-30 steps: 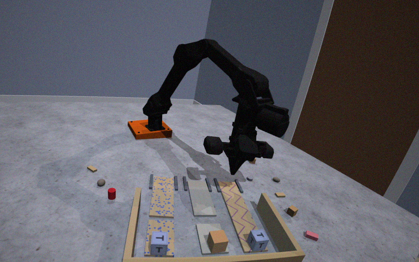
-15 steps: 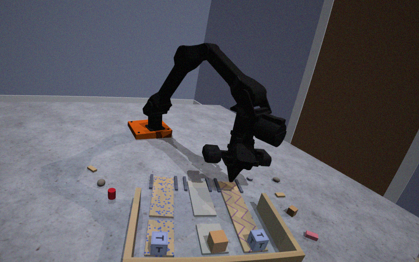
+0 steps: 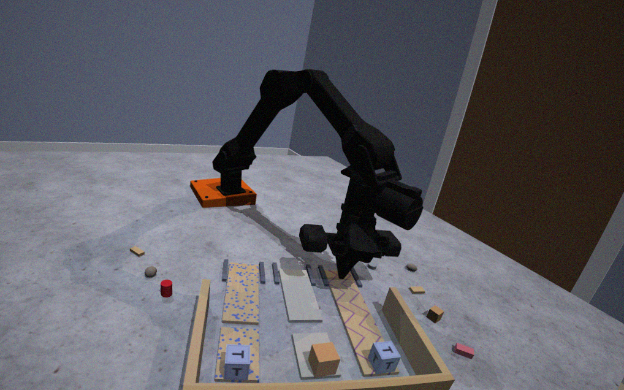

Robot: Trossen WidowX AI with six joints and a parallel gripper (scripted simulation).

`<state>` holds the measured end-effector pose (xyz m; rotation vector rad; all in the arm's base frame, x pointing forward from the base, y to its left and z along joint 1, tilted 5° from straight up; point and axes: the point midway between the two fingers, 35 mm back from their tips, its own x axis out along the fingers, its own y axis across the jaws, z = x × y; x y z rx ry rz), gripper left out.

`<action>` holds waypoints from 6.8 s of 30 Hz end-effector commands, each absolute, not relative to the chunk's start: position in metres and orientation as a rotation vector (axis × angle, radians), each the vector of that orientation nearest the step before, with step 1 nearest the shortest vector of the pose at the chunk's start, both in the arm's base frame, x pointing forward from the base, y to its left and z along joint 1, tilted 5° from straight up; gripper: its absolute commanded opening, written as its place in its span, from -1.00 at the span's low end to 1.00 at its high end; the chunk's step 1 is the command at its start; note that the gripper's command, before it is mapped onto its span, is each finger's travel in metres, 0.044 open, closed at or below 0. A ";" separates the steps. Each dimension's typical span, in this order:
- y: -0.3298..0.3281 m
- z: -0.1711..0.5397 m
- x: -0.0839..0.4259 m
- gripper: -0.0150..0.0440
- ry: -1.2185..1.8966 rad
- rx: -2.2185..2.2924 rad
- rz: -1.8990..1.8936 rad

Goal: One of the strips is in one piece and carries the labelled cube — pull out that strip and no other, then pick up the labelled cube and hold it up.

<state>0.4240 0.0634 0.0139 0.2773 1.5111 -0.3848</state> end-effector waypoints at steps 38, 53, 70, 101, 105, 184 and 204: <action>0.064 0.009 0.424 -0.49 1.518 0.277 -0.380; 0.064 0.008 0.424 -0.49 1.518 0.277 -0.380; 0.064 0.006 0.425 -0.49 1.518 0.277 -0.380; 0.075 0.003 0.401 -0.49 1.520 0.278 -0.380; 0.078 0.003 0.395 -0.49 1.521 0.278 -0.379; 0.128 -0.003 0.285 -0.49 1.531 0.280 -0.378; 0.139 -0.004 0.261 -0.49 1.534 0.280 -0.377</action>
